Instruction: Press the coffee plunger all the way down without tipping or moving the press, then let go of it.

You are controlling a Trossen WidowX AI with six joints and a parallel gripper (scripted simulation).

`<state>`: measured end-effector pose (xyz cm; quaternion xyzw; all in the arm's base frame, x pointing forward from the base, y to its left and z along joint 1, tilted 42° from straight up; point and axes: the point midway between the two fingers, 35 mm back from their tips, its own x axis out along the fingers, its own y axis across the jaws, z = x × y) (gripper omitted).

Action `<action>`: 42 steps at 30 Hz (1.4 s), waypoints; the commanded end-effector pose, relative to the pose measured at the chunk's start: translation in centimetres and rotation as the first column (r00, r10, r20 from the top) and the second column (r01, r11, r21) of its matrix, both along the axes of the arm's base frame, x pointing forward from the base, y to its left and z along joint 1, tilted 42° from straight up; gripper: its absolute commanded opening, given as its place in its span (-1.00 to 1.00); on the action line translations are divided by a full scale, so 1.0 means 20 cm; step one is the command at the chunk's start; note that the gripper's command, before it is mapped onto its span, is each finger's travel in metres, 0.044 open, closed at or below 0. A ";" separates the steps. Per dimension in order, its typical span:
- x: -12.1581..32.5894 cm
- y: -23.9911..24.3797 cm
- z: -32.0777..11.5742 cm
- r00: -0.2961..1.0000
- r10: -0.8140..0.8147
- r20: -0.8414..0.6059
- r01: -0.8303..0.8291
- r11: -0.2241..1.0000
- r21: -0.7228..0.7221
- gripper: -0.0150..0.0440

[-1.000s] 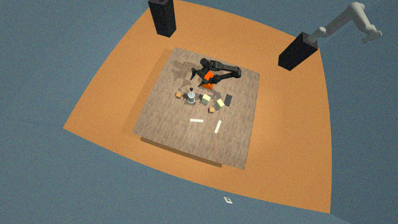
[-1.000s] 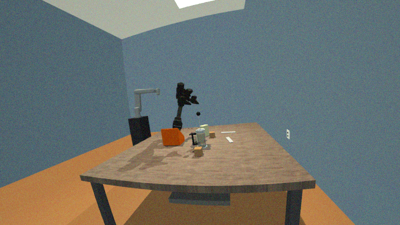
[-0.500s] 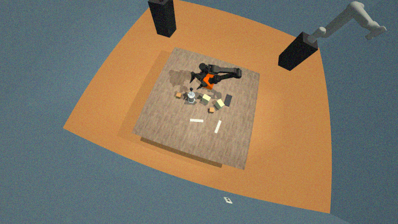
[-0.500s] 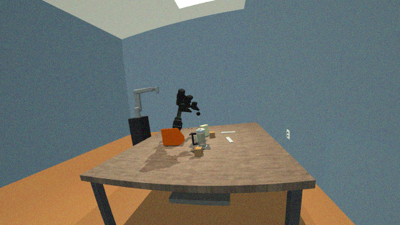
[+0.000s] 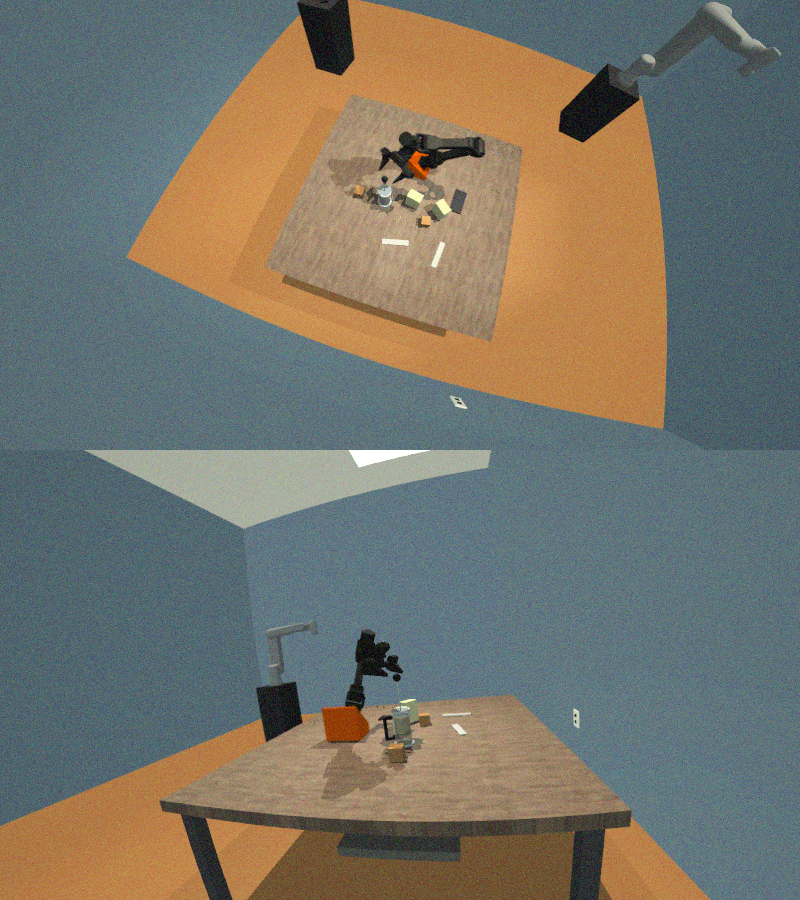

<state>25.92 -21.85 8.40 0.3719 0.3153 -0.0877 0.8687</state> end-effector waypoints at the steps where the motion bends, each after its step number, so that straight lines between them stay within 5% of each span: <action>1: 0.03 0.01 -0.05 1.000 -0.002 -0.009 0.002 1.000 0.013 1.00; 7: 0.06 0.02 -0.07 1.000 -0.002 -0.007 0.002 1.000 0.013 1.00; 19: 0.06 0.02 -0.07 1.000 -0.002 -0.007 0.002 1.000 0.013 -0.06; 42: 0.07 0.06 -0.14 1.000 -0.001 -0.008 0.001 1.000 0.012 -0.06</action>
